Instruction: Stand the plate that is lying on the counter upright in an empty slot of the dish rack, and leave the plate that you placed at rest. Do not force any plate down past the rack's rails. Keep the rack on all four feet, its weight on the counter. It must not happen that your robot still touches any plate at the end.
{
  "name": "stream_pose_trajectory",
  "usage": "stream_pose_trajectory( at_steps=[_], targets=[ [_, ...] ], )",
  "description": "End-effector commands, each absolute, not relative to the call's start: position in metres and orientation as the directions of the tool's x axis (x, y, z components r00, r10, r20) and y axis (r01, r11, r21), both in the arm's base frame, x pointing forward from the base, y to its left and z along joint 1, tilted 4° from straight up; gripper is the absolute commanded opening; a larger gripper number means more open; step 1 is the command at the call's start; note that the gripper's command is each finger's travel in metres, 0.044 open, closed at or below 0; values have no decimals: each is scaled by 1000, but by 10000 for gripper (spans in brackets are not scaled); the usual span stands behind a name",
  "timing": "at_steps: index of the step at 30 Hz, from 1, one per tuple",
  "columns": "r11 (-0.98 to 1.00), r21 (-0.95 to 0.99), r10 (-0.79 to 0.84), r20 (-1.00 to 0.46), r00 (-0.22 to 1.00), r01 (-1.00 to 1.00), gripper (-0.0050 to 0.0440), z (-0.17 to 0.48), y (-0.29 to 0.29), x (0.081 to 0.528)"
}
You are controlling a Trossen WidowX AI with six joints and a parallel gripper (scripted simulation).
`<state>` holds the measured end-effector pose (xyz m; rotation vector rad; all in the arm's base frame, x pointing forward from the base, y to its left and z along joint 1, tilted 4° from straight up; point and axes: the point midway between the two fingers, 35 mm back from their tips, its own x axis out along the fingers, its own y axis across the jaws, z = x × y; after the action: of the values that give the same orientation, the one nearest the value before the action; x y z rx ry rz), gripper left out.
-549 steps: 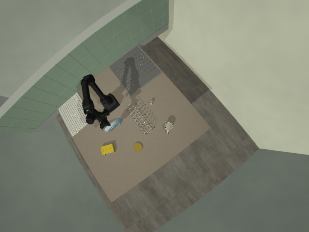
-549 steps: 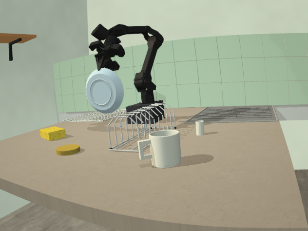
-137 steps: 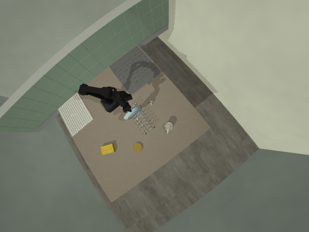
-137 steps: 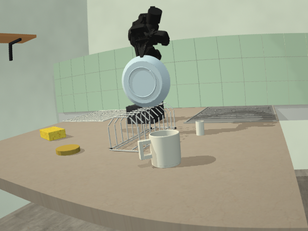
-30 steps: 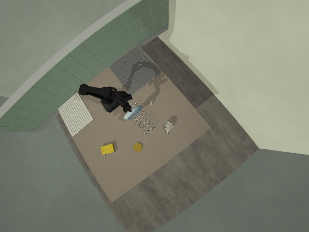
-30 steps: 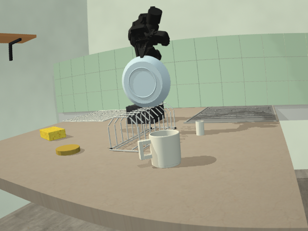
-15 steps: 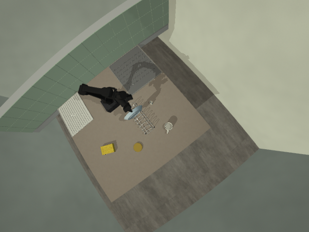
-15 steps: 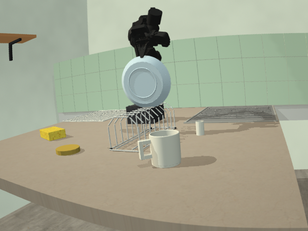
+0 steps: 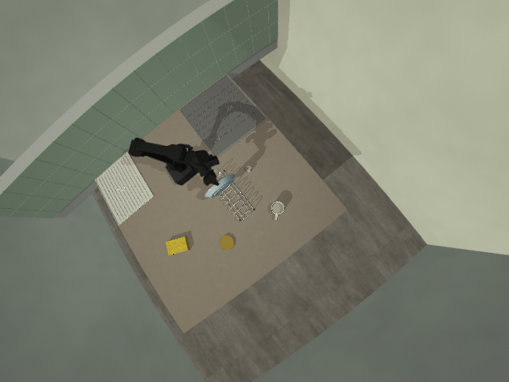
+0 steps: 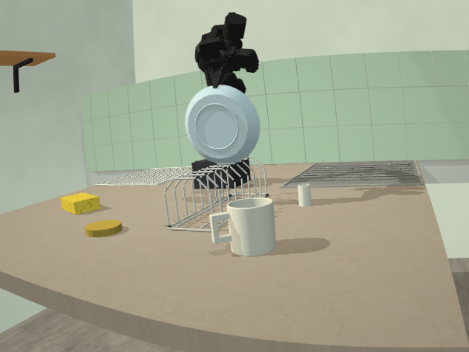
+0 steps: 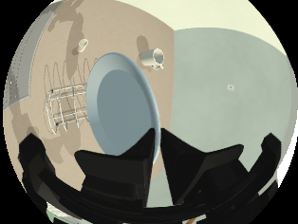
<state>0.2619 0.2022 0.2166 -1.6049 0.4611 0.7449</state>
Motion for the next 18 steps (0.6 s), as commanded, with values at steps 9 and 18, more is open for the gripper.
stream_pose_trajectory(
  at_steps=[9,18],
  targets=[
    [-172,-715,121,-698,706,-677,0,205,203,263],
    [-172,-716,121,-697,706,-677,0,204,203,264]
  ],
)
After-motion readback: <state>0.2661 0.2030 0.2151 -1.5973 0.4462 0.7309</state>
